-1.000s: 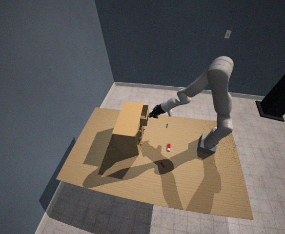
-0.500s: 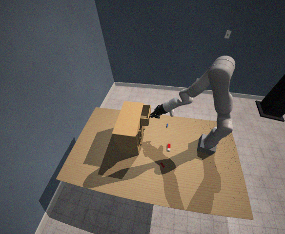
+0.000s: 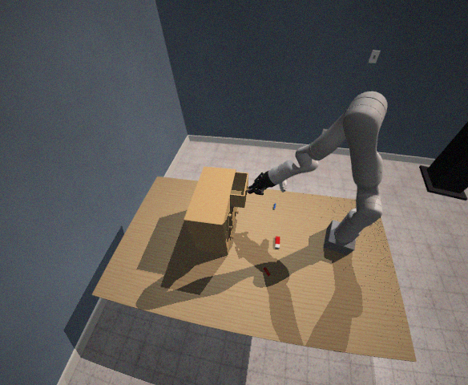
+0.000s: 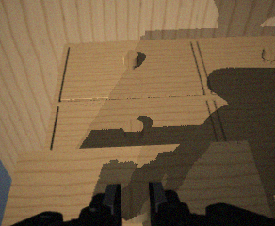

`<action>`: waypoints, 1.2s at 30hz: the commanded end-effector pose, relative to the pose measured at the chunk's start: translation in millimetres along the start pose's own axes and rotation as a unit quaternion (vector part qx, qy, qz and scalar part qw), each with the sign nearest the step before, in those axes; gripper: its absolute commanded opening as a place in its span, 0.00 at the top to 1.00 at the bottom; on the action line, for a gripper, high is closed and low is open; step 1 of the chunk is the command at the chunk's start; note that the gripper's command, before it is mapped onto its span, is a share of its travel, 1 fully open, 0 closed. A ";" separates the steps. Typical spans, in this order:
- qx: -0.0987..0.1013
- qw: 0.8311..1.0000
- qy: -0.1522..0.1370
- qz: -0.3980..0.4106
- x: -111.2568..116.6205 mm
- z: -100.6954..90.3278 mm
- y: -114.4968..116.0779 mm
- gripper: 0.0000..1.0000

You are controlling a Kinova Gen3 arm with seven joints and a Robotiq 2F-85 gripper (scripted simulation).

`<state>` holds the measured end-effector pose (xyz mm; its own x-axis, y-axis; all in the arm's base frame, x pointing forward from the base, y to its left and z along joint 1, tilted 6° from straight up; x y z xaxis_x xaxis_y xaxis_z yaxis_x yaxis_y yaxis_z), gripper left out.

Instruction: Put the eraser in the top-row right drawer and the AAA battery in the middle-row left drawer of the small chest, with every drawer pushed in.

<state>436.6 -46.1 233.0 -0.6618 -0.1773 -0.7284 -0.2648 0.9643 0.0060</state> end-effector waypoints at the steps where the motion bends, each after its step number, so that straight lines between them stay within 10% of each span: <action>1: 0.000 1.000 -0.001 0.000 -0.4 -0.5 -0.3 0.87; 36: 0.000 1.000 -0.001 0.000 9.8 -10.8 1.2 0.67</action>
<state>428.9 -46.9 232.5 -0.6596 -0.1819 -0.7293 -0.2694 0.9630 0.0035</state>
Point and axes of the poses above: the point where the finger pads meet when closed, its own z axis out along the fingers, its own y axis across the jaws, x = y × z, the point moved 9 cm from there along -z, back along the fingers, and after that the axes turned 8 degrees about -z, right-handed, at the moved point
